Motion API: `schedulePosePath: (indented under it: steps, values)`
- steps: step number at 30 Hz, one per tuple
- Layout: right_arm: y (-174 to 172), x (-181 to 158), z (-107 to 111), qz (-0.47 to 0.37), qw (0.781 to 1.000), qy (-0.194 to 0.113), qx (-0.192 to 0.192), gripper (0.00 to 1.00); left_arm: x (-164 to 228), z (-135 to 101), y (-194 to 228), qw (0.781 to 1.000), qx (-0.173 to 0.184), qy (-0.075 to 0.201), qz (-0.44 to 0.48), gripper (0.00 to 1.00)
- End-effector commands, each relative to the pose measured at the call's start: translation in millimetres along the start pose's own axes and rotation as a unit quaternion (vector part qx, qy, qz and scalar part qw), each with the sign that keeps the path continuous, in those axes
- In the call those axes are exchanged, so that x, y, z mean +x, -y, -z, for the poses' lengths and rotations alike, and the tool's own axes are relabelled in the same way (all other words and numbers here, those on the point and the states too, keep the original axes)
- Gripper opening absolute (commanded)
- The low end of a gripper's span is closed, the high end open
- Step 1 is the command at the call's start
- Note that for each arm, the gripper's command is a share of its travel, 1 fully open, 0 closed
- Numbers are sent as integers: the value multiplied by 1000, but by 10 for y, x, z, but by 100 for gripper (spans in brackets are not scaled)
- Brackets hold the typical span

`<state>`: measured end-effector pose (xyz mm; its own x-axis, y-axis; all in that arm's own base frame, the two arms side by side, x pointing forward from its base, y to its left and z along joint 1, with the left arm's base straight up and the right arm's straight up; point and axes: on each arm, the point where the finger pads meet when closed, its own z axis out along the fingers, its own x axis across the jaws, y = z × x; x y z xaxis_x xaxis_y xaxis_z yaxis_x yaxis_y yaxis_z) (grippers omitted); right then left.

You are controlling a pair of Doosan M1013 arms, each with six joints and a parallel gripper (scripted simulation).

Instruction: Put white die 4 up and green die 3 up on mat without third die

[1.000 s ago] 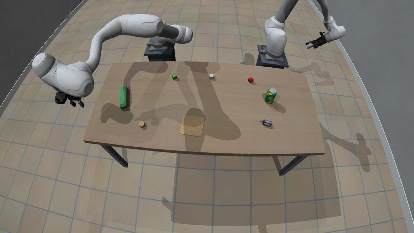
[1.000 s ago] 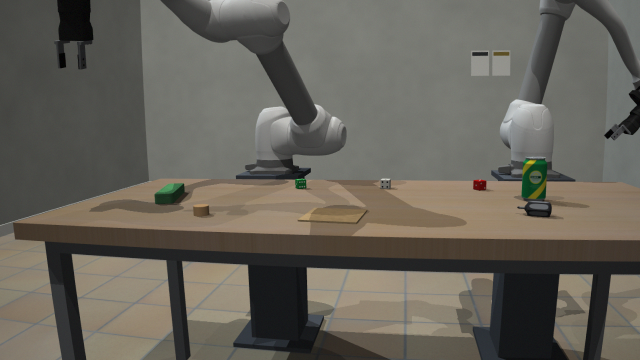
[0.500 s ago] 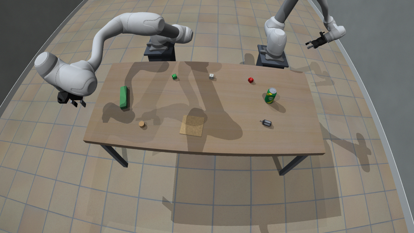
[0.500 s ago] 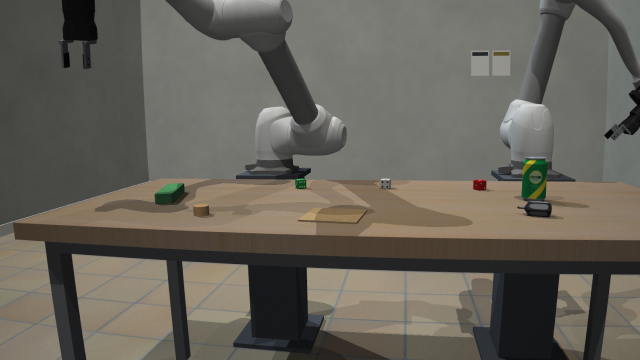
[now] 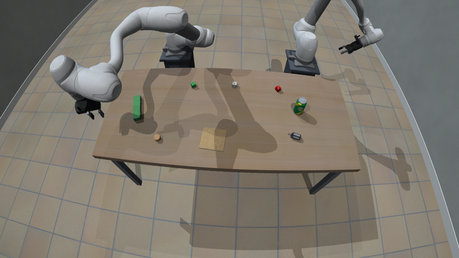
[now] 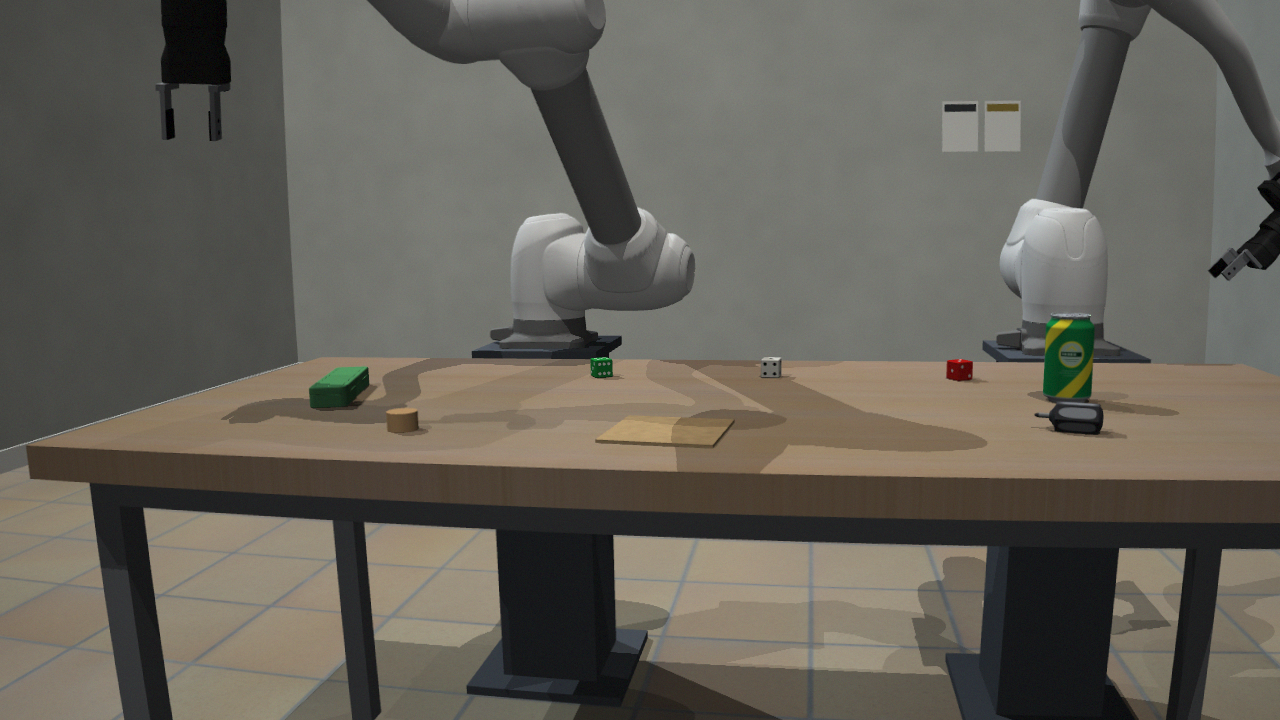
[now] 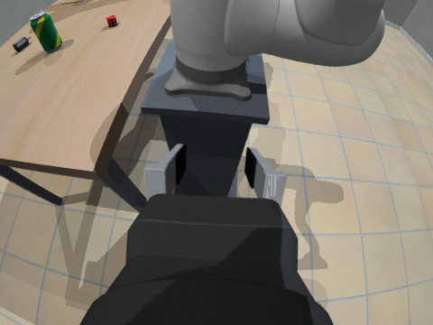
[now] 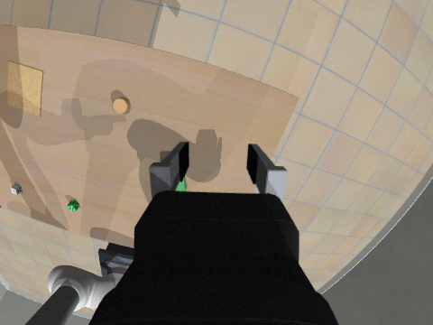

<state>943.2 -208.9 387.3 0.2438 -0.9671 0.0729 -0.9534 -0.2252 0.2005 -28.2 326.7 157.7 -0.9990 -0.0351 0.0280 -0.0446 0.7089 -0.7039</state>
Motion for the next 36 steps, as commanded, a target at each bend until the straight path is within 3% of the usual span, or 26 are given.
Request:
schedulePosePath:
  steps: [1,16,18,31,36]
  values:
    - [17,-113,0,20,1000,-1,5,100,44,-17,31,1000,2,-3,3,100]
    - [-43,-1216,-144,203,979,-8,23,100,44,-17,31,1000,2,-3,3,100]
    - [-43,-1216,-144,203,979,-8,23,100,44,-17,31,1000,2,-3,3,100]
    - [-423,-2438,-468,395,917,-19,42,100,44,-17,31,1000,2,-3,3,100]
    - [-516,-2632,-537,425,904,-20,45,100,44,-17,31,1000,2,-3,3,100]
